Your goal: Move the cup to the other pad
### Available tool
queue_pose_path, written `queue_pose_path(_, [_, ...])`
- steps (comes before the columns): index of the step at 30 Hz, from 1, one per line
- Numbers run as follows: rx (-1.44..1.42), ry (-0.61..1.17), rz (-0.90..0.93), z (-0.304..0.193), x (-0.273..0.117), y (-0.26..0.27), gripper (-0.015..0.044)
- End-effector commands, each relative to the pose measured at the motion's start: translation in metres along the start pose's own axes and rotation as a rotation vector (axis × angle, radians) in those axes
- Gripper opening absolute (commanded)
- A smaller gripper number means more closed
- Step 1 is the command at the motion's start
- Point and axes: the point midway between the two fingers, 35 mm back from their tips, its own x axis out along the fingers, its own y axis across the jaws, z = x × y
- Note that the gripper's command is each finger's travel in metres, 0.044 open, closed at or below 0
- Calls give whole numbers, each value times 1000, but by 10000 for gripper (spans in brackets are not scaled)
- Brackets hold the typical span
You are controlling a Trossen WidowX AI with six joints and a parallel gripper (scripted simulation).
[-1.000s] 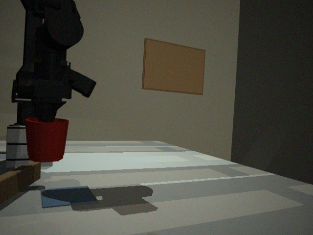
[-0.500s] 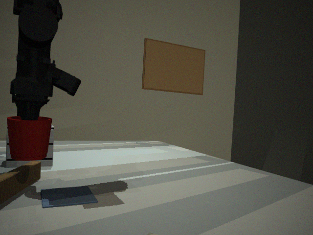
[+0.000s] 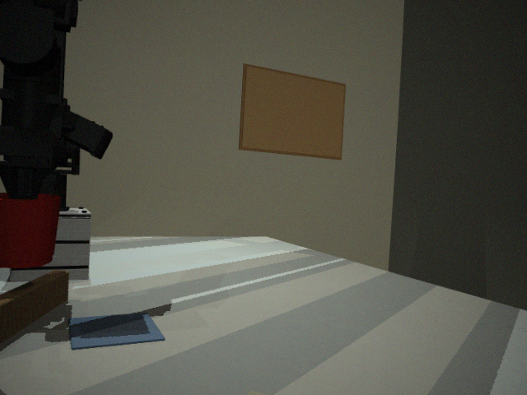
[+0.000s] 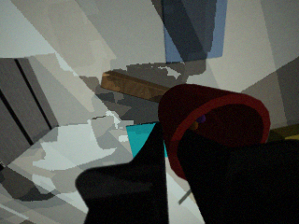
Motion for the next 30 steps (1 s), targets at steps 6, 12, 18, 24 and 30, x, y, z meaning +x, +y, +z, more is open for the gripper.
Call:
queue_pose_path(6, [-2, 5, 6, -16, 0, 8, 0])
queue_pose_path(12, [-2, 6, 7, -26, 0, 12, 0])
queue_pose_path(18, [-2, 7, 7, -36, 0, 15, 0])
queue_pose_path(24, [-2, 8, 8, -46, -1, 19, 0])
queue_pose_path(30, [-2, 9, 8, -56, -1, 24, 0])
